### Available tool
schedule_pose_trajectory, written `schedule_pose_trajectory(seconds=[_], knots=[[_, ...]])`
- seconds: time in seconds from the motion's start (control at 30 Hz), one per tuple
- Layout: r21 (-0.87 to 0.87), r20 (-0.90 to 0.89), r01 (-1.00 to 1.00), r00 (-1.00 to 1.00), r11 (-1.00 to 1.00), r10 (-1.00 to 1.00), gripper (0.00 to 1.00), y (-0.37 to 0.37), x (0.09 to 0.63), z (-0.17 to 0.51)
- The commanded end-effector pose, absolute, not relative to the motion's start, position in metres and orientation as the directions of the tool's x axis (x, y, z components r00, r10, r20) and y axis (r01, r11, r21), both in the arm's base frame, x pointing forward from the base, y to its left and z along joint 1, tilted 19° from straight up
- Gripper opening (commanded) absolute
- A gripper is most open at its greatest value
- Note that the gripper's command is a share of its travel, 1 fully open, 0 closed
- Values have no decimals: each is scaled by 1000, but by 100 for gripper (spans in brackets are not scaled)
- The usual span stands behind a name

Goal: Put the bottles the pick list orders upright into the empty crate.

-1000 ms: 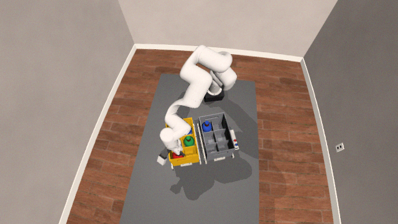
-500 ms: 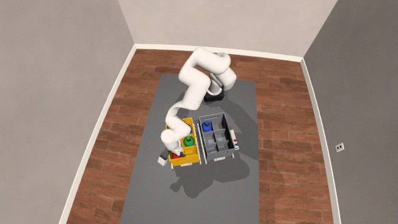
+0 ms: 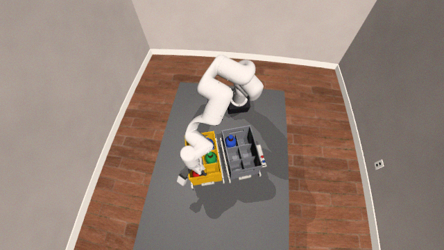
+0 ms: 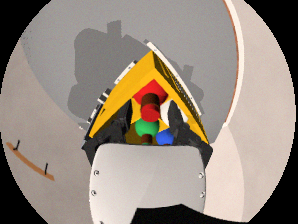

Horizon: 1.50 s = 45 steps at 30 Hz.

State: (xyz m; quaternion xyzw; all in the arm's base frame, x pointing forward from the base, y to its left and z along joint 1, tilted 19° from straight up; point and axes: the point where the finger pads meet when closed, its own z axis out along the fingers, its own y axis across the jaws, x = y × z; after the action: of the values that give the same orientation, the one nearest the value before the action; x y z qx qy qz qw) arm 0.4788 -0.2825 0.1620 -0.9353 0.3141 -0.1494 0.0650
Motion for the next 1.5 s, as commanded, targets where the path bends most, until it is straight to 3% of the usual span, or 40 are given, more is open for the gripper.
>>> schedule_pose_trajectory(seconds=[0.0,0.4,0.43,1.47], knots=[[-215,243,-568,756,-794,-607,65,-284,481,160],[-215,243,-568,756,-794,-607,65,-284,481,160],[-215,243,-568,756,-794,-607,0,-284,480,164],[-215,243,-568,756,-794,-607,0,-284,480,164]])
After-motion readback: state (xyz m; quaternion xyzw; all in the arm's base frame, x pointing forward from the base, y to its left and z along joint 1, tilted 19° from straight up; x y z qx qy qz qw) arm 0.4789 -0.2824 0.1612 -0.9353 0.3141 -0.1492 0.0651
